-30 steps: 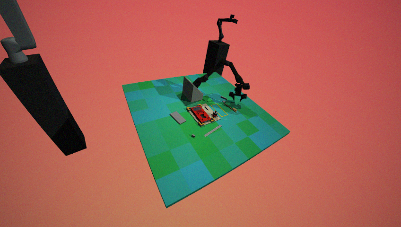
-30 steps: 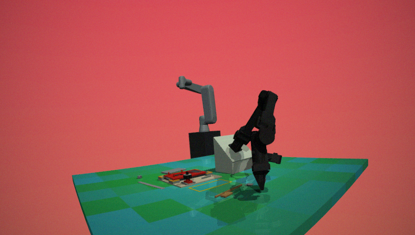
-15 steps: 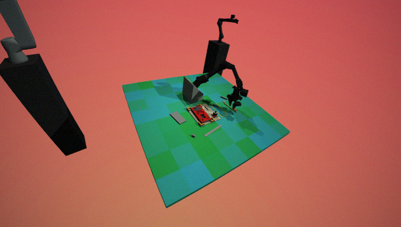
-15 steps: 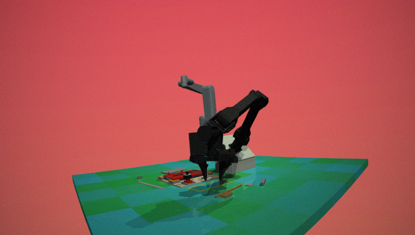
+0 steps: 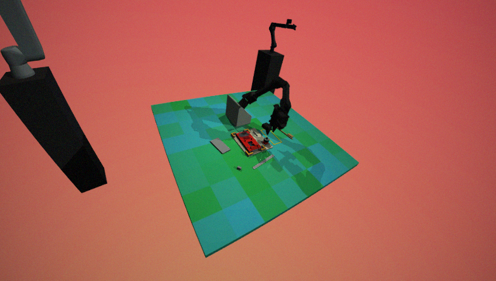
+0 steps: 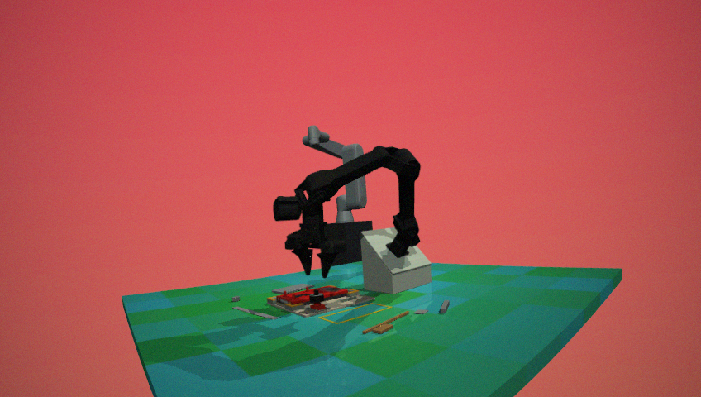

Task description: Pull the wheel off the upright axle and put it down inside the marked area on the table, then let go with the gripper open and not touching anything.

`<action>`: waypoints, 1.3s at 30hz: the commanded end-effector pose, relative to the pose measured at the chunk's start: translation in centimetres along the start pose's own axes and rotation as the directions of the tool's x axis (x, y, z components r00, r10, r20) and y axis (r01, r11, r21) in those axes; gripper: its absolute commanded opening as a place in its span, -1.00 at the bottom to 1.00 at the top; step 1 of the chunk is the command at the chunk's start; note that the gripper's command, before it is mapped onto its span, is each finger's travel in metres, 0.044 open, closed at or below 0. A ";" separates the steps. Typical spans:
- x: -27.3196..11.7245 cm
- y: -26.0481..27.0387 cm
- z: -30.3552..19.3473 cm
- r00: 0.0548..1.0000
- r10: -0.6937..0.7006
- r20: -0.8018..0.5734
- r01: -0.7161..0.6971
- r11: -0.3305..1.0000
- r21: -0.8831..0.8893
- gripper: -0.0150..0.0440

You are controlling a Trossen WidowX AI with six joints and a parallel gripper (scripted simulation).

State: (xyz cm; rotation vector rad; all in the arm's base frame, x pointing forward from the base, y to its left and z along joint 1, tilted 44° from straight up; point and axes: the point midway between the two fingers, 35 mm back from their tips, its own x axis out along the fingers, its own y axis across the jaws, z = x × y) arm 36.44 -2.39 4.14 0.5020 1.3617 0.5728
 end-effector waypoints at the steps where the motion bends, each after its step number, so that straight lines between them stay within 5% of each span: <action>1: -0.7 -2.2 -1.2 0.999 0.040 0.000 -0.039 0.981 0.190 0.53; 15: -0.6 -1.6 -0.7 0.999 0.040 0.001 -0.039 0.981 0.190 0.53; 26: 6.2 -1.2 -0.6 0.999 0.043 0.002 -0.042 0.981 0.190 0.53; 32: 6.7 -1.1 -0.7 0.999 0.044 0.002 -0.043 0.981 0.190 0.53; 36: 6.4 -1.0 -0.8 0.999 0.041 -0.012 -0.038 0.983 0.182 0.17; 39: 6.4 -1.0 -0.8 0.999 0.041 -0.012 -0.038 0.983 0.182 0.10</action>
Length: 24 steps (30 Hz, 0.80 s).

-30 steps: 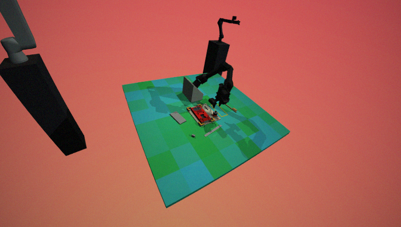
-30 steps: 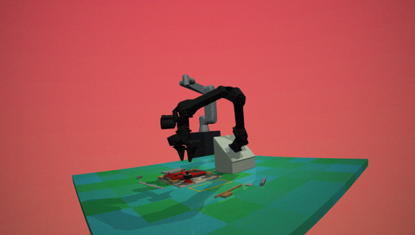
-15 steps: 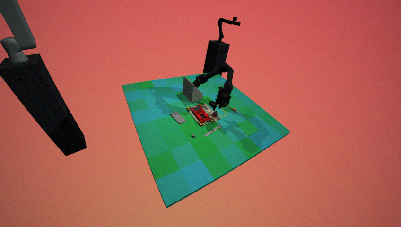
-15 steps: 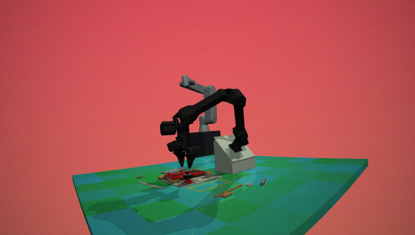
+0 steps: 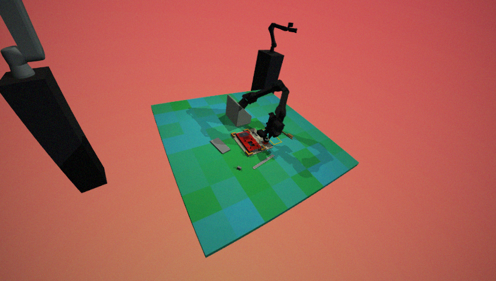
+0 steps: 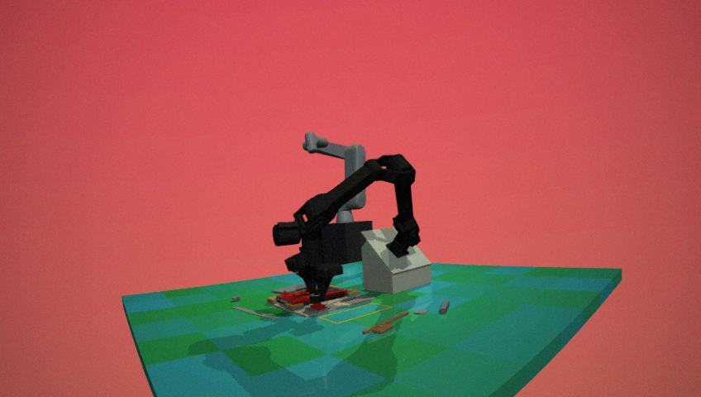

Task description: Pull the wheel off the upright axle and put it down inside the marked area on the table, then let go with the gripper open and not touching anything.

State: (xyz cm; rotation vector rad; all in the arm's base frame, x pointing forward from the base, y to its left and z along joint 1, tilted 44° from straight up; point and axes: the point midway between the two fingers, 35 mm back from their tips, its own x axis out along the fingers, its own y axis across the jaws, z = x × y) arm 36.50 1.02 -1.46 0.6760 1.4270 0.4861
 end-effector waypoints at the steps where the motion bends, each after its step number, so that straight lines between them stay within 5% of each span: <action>1: 0.0 0.0 -0.1 1.000 0.000 -0.002 0.000 1.000 -0.001 0.08; 5: 0.0 0.0 -0.1 1.000 0.000 -0.002 0.000 1.000 -0.001 -0.01; 11: -0.1 0.0 0.0 1.000 0.000 -0.002 0.000 1.000 -0.001 -0.49; 24: -0.5 0.0 0.0 1.000 0.000 -0.001 0.000 1.000 0.000 -0.49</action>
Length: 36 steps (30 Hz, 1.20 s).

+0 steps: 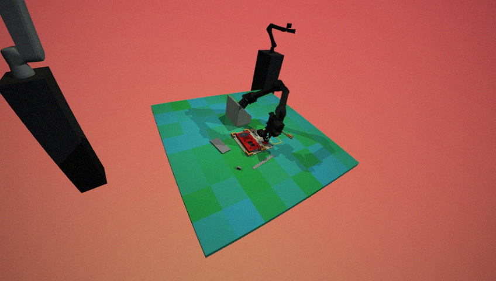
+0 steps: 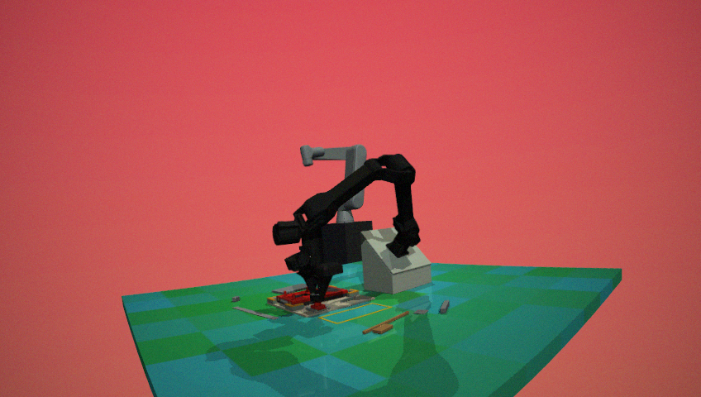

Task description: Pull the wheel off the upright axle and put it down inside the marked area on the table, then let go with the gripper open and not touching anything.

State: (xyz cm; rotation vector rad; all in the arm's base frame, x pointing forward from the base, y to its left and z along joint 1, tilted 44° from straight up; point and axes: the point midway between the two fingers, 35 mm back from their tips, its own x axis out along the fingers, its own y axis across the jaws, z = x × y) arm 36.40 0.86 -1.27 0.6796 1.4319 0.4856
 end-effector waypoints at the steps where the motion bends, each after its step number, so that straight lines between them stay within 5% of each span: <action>1: -0.3 0.0 0.1 1.000 -0.001 0.004 0.001 1.000 -0.004 -0.49; 36: -1.5 0.0 0.1 1.000 0.000 0.007 0.000 1.000 -0.001 -0.49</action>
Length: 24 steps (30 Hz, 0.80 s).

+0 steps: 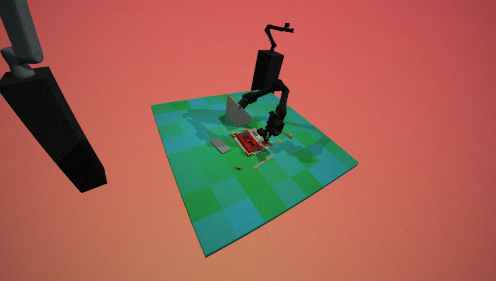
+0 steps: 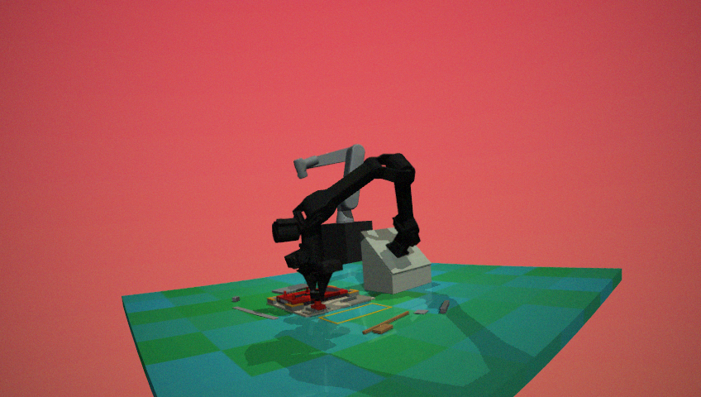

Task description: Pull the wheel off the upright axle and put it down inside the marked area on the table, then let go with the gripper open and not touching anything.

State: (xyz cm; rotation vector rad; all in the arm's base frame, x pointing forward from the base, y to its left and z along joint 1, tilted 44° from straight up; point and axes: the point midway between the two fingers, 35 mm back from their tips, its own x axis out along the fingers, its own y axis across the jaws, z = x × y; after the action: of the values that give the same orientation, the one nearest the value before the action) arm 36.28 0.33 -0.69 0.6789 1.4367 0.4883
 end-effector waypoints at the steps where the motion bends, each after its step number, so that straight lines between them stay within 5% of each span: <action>1: -0.7 0.0 0.1 1.000 0.000 0.013 0.000 1.000 -0.001 -0.49; 24: -1.5 -0.1 0.1 1.000 0.000 0.015 0.000 1.000 0.001 -0.49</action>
State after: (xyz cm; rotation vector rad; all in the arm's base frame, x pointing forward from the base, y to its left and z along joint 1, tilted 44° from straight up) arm 36.18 -0.23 -0.10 0.6829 1.4345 0.4865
